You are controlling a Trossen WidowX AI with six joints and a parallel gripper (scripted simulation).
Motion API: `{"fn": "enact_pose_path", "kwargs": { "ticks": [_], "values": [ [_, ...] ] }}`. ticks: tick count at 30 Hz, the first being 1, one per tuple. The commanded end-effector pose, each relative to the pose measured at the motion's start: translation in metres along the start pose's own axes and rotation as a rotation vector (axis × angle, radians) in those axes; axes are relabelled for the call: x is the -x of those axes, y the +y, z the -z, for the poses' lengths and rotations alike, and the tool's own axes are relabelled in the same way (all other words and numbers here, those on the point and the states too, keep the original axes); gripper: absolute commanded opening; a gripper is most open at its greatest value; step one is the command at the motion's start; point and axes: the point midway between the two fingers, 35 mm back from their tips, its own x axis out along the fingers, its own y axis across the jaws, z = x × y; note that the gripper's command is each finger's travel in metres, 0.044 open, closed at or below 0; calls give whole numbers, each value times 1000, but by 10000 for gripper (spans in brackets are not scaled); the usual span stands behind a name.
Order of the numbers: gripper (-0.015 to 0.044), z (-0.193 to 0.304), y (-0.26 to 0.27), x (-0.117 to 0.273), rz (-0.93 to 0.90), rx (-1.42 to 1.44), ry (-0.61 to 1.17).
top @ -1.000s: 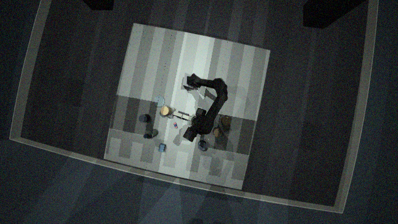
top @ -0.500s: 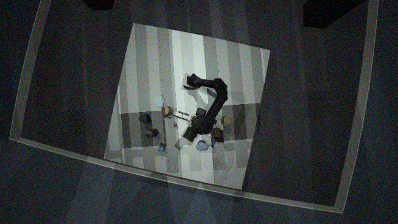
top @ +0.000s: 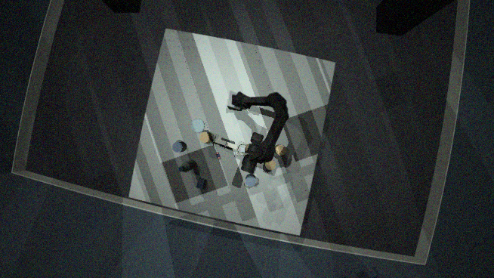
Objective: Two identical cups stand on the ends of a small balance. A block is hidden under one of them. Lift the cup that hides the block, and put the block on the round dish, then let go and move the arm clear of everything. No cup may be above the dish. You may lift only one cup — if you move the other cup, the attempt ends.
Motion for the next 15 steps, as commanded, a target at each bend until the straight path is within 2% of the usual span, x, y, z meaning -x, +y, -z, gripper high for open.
{"fn": "enact_pose_path", "kwargs": {
  "ticks": [1, 15],
  "values": [
    [0, -12, 13, -11, -8, 2, -1],
    [0, -45, 58, -41, -33, 34, -6]
  ]
}}
